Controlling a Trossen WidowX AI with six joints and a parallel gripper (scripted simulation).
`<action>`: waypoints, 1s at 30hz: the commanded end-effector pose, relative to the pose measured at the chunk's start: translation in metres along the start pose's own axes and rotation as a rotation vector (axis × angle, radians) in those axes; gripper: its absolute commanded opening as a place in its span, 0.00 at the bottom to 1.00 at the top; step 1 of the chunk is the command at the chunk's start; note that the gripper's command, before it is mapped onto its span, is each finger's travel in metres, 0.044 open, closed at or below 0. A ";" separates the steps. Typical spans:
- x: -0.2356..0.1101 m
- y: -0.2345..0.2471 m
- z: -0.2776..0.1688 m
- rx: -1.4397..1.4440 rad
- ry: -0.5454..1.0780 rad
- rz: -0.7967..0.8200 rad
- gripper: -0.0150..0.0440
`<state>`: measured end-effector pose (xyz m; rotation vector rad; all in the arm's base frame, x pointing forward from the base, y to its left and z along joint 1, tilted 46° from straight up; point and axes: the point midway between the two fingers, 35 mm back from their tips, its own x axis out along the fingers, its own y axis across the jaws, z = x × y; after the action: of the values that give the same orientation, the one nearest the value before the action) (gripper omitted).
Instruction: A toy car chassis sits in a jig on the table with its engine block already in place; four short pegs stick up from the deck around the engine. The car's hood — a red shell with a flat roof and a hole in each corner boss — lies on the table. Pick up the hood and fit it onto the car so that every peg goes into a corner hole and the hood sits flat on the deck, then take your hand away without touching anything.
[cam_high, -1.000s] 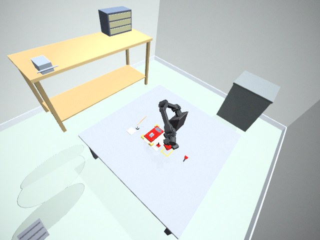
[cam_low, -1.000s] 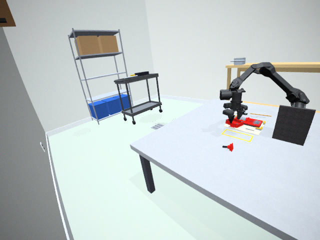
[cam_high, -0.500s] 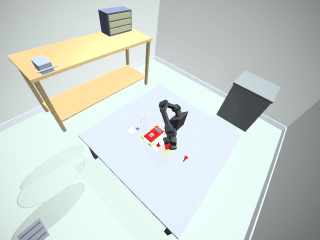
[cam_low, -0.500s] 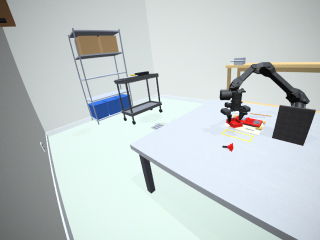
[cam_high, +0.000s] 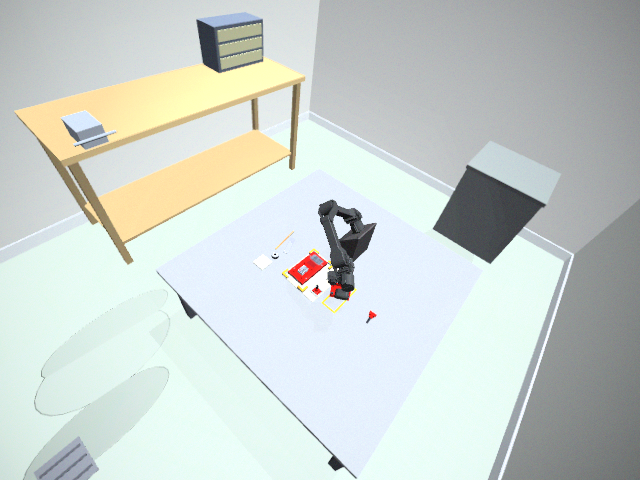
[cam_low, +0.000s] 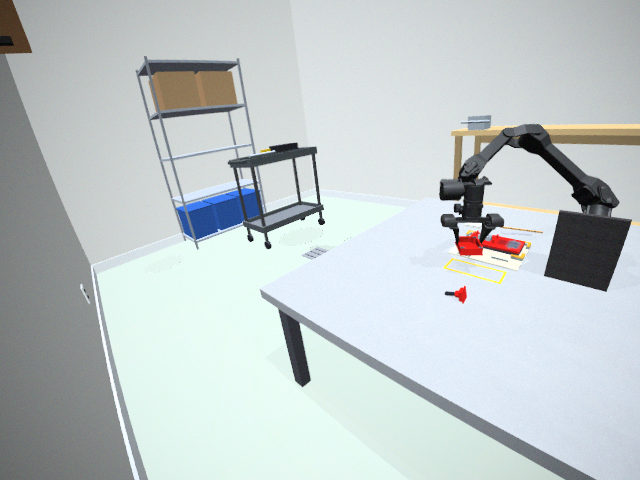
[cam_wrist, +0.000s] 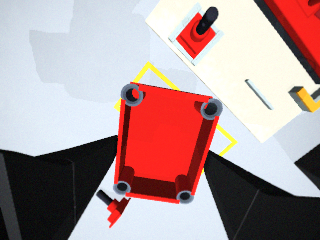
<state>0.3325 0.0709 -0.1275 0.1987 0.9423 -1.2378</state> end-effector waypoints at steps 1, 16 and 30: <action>-0.001 0.001 -0.002 0.105 0.005 0.001 0.25; -0.002 0.002 -0.006 0.455 0.005 0.001 0.25; 0.015 0.003 -0.007 0.536 0.006 0.002 0.25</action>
<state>0.3328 0.0742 -0.1352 0.6261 0.5976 -1.4618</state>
